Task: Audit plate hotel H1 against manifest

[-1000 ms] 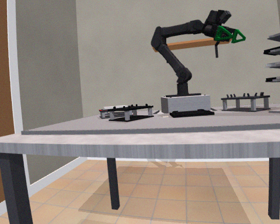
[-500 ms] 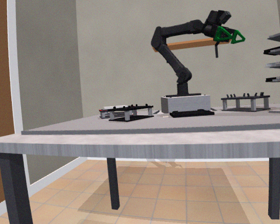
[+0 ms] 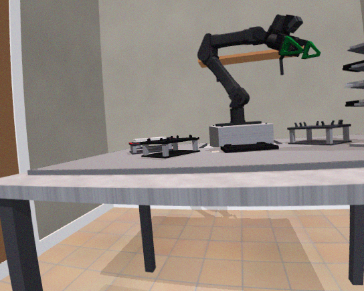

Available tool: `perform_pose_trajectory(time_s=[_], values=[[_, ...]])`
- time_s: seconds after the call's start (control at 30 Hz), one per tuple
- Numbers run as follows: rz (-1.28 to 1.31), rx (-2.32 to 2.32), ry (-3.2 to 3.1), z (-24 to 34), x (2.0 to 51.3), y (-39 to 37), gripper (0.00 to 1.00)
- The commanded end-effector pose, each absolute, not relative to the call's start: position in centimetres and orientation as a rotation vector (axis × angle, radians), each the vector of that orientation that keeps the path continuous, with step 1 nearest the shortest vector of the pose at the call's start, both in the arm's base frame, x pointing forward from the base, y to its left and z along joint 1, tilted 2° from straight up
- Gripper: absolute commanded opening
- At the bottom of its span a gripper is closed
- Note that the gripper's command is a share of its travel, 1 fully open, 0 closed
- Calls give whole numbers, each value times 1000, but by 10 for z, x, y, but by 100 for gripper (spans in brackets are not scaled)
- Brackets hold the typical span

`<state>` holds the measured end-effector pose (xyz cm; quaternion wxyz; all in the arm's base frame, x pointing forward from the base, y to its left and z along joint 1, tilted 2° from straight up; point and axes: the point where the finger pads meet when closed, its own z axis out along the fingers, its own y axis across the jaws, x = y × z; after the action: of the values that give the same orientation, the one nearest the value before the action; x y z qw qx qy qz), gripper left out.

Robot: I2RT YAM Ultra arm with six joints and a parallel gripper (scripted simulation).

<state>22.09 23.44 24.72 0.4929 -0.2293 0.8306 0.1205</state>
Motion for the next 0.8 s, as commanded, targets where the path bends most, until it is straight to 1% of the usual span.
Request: perform_pose_trajectory(time_s=[0.0, 0.77], values=[[316, -540, 1987, 256, 225, 238, 100], [316, -540, 1986, 237, 248, 252, 100]])
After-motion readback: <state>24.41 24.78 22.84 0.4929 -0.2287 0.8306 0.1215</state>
